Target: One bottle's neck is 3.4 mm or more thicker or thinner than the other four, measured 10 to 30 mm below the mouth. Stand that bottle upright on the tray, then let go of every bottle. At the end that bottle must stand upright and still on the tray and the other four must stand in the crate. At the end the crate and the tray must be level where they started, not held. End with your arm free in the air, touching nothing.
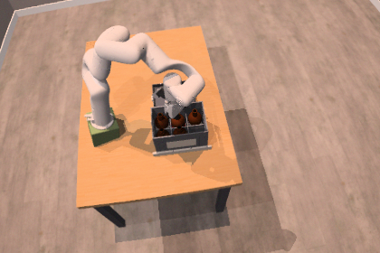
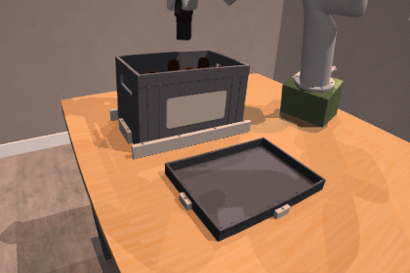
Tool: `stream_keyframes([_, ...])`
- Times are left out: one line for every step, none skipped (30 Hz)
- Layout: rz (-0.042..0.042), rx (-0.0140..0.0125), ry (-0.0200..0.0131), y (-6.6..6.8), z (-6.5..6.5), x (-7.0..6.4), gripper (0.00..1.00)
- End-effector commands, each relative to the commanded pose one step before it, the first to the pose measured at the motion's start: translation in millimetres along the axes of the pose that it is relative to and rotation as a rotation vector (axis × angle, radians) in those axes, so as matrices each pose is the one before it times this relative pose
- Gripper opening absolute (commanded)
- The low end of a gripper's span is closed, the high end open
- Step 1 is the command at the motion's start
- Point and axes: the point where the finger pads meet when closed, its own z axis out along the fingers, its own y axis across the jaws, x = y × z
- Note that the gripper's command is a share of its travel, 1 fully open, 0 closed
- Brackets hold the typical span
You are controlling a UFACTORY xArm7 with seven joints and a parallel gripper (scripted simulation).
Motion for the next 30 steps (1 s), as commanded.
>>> stream_keyframes([-0.00095, -0.00231, -0.02709, -37.75, -3.56, 15.65, 0.0])
stream_keyframes([0.00006, 0.00076, -0.00134, -4.65, 0.0, 2.63, 0.0])
stream_keyframes([0.00009, 0.00103, -0.00165, -5.34, 0.03, 3.13, 0.0])
stream_keyframes([0.00015, 0.00146, -0.00211, -6.33, 0.08, 3.85, 0.0])
stream_keyframes([0.00021, 0.00186, -0.00241, -6.75, 0.15, 4.29, 0.0])
stream_keyframes([0.00022, 0.00179, -0.00212, -5.59, 0.18, 3.69, 0.0])
stream_keyframes([0.00015, 0.00111, -0.00123, -3.13, 0.12, 2.12, 0.0])
stream_keyframes([0.00006, 0.00046, -0.00049, -1.23, 0.05, 0.85, 0.0])
stream_keyframes([0.00001, 0.00007, -0.00008, -0.19, 0.01, 0.13, 0.0])
stream_keyframes([0.0, 0.0, 0.0, 0.0, 0.0, 0.0, 0.0])
stream_keyframes([0.0, 0.0, 0.0, 0.0, 0.0, 0.0, 0.0])
stream_keyframes([0.0, 0.0, 0.0, 0.0, 0.0, 0.0, 0.0])
stream_keyframes([0.0, 0.0, 0.0, 0.0, 0.0, 0.0, 0.0])
stream_keyframes([0.0, 0.0, 0.0, 0.0, 0.0, 0.0, 0.0])
stream_keyframes([0.0, 0.0, 0.0, 0.0, 0.0, 0.0, 0.0])
stream_keyframes([0.0, 0.0, 0.0, 0.0, 0.0, 0.0, 0.0])
stream_keyframes([0.0, 0.0, 0.0, 0.0, 0.0, 0.0, 0.65])
stream_keyframes([0.0, 0.0, 0.0, 0.0, 0.0, 0.0, 0.65])
stream_keyframes([0.0, 0.0, 0.0, 0.0, 0.0, 0.0, 0.65])
stream_keyframes([0.0, 0.0, 0.0, 0.0, 0.0, 0.0, 0.65])
stream_keyframes([0.0, 0.0, 0.0, 0.0, 0.0, 0.0, 0.65])
stream_keyframes([0.0, 0.0, 0.0, 0.0, 0.0, 0.0, 0.65])
stream_keyframes([0.0, 0.0, 0.0, 0.0, 0.0, 0.0, 0.65])
stream_keyframes([0.0, 0.0, 0.0, 0.0, 0.0, 0.0, 0.65])
stream_keyframes([0.0, 0.0, 0.0, 0.0, 0.0, 0.0, 0.65])
stream_keyframes([0.0, 0.0, 0.0, 0.0, 0.0, 0.0, 0.65])
stream_keyframes([0.0, 0.0, 0.0, 0.0, 0.0, 0.0, 0.65])
stream_keyframes([0.0, 0.0, 0.0, 0.0, 0.0, 0.0, 0.65])
stream_keyframes([0.0, 0.0, 0.0, 0.0, 0.0, 0.0, 0.65])
stream_keyframes([0.0, 0.0, 0.0, 0.0, 0.0, 0.0, 0.65])
